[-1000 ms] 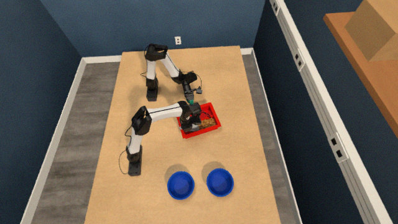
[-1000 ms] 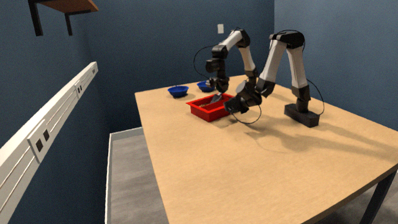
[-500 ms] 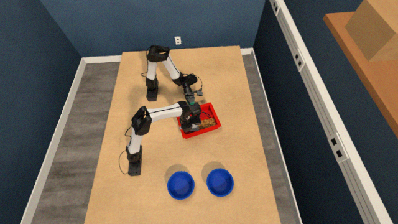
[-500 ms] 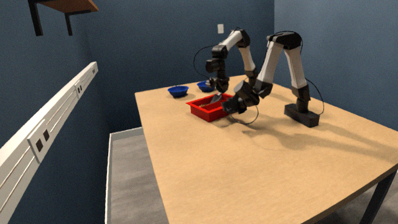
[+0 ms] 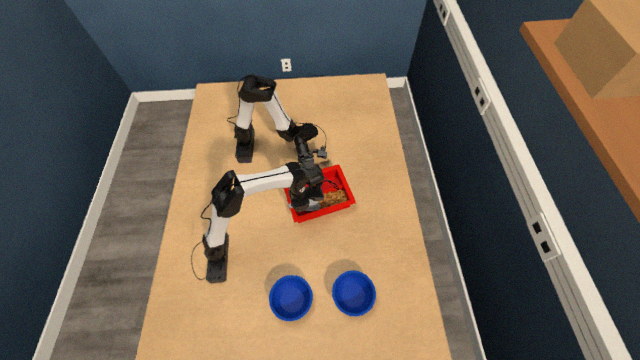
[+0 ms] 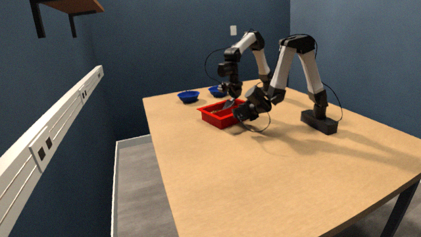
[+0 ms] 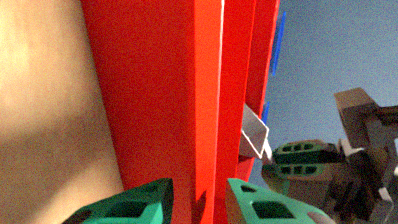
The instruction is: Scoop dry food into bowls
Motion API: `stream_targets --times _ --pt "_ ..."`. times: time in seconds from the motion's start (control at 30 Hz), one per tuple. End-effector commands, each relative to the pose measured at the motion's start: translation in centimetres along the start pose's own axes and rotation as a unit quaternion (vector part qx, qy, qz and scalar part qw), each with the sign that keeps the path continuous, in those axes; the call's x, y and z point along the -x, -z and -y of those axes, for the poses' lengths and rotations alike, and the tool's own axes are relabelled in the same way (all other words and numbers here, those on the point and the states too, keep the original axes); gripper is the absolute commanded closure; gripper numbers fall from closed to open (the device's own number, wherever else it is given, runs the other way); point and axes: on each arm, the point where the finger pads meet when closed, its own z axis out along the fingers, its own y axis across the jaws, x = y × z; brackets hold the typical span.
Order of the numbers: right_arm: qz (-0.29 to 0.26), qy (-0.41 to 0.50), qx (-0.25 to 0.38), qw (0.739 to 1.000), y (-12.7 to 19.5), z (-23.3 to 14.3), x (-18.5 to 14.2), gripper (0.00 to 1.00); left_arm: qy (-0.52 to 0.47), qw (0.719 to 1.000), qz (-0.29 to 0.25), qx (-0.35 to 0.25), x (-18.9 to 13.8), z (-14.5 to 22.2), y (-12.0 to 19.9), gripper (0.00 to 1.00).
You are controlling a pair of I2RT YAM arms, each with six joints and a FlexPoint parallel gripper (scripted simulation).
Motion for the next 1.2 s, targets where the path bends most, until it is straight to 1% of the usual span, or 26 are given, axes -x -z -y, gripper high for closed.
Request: stream_targets --times 0.0,0.07,0.1,0.13,0.17,0.2,0.23,0.27,0.3,0.33,0.47,0.5,0.6,0.7,0.73,0.77,0.8,0.87,1.03,1.07,1.1,1.17 --pt "0.026 0.004 0.005 1.000 1.0 -0.3 1.2 1.00 -0.002 1.000 0.007 -0.002 0.7 0.2 -0.8 0.72" --pt "0.026 0.004 0.005 1.000 1.0 -0.3 1.2 1.00 0.005 1.000 0.004 0.003 0.2 -0.3 -0.8 0.72" --pt "0.001 0.007 0.009 1.000 0.3 0.0 0.6 1.00 0.003 1.000 0.004 0.002 0.3 -0.2 -0.8 0.72" --pt "0.020 0.007 0.009 1.000 0.9 -0.6 0.7 1.00 0.003 1.000 0.004 0.002 0.3 -0.2 -0.8 0.72" --pt "0.007 0.010 0.006 1.000 0.4 -0.6 0.8 1.00 0.004 1.000 0.004 0.002 0.2 -0.3 -0.8 0.72" --pt "0.031 0.008 0.011 0.999 1.6 -0.5 1.3 1.00 0.005 1.000 0.006 0.002 0.4 -0.4 -0.7 0.72" --pt "0.016 0.005 0.009 1.000 1.1 -0.1 0.9 1.00 0.006 1.000 0.007 0.003 0.4 -0.4 -0.7 0.72" --pt "0.027 0.004 0.011 1.000 1.5 -0.1 1.2 1.00 0.008 1.000 0.005 0.004 0.4 -0.5 -0.7 0.72" --pt "0.009 0.005 0.007 1.000 0.7 -0.1 0.8 1.00 -0.014 1.000 0.011 -0.009 0.8 2.0 -0.4 0.72" --pt "0.023 0.006 0.009 1.000 1.0 -0.2 1.1 1.00 -0.013 1.000 0.011 -0.008 0.8 1.9 -0.3 0.72" --pt "0.022 0.008 0.008 1.000 1.0 -0.4 1.1 1.00 -0.010 1.000 0.009 -0.007 0.6 1.6 -0.4 0.72" --pt "0.017 0.001 0.005 1.000 0.7 -0.5 0.7 1.00 -0.001 1.000 0.009 -0.002 0.3 1.3 0.0 0.72" --pt "0.021 0.005 0.006 1.000 0.9 -0.3 1.0 1.00 -0.013 1.000 0.012 -0.009 0.9 2.4 -0.2 0.72" --pt "0.020 0.004 0.006 1.000 0.8 -0.4 0.9 1.00 -0.009 1.000 0.007 -0.005 0.6 2.3 -0.3 0.72" --pt "0.021 -0.008 0.016 1.000 1.0 -0.2 1.0 1.00 -0.010 1.000 0.008 -0.006 0.6 2.4 -0.2 0.72" --pt "0.023 -0.001 -0.003 1.000 0.7 -0.4 1.2 1.00 -0.013 1.000 0.004 -0.012 0.6 2.9 -0.2 0.72" --pt "0.021 0.001 -0.002 1.000 0.7 -0.3 1.0 1.00 -0.014 1.000 0.001 -0.014 0.5 3.1 -0.2 0.72" --pt "0.018 0.006 0.014 1.000 0.9 -0.1 0.7 1.00 -0.015 1.000 0.000 -0.015 0.4 3.3 -0.2 0.72" --pt "0.018 0.006 0.015 1.000 1.0 0.0 0.5 1.00 -0.022 1.000 0.003 -0.019 0.6 3.7 -0.2 0.72" --pt "0.018 0.018 0.036 0.999 1.2 0.0 0.3 1.00 -0.016 1.000 0.004 -0.014 0.6 3.6 -0.1 0.72" --pt "0.019 0.004 0.023 1.000 1.3 -0.2 0.3 1.00 -0.019 1.000 0.001 -0.017 0.5 4.0 -0.2 0.72" --pt "0.017 0.015 0.029 0.999 1.1 0.3 0.3 1.00 -0.029 0.999 0.005 -0.024 0.7 4.3 -0.1 0.72"
